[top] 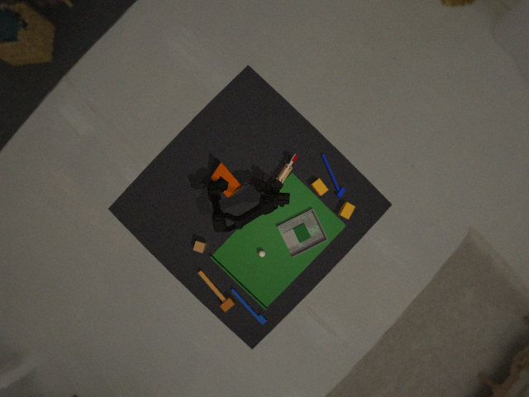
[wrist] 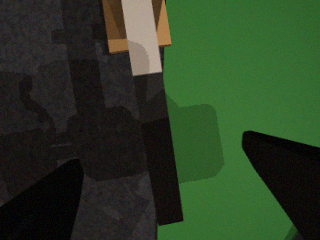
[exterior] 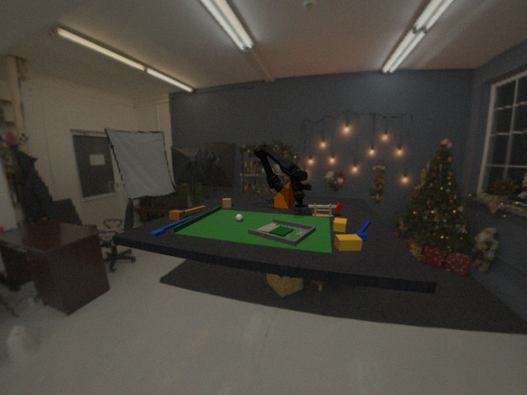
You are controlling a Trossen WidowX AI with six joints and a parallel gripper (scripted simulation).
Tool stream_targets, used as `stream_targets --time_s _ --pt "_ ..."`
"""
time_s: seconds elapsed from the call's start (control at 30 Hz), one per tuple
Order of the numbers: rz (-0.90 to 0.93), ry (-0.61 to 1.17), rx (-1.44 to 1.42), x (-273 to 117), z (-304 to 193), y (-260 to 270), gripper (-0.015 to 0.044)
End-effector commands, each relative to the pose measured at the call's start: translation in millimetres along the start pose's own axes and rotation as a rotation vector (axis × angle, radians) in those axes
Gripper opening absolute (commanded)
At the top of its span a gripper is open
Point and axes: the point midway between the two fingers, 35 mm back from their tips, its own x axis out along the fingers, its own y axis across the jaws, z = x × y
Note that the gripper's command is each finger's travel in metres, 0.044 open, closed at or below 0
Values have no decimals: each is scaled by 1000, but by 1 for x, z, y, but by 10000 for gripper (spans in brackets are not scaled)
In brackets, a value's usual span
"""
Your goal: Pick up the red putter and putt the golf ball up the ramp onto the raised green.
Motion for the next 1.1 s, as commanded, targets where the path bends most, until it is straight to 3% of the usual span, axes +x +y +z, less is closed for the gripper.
stream_targets --time_s 0.0,0.7,1.07 --pt "5 8 -6 11 -3 2 440" --pt "5 9 -6 33 -10 2 440" --pt "6 4 0 30 -9 2 151"
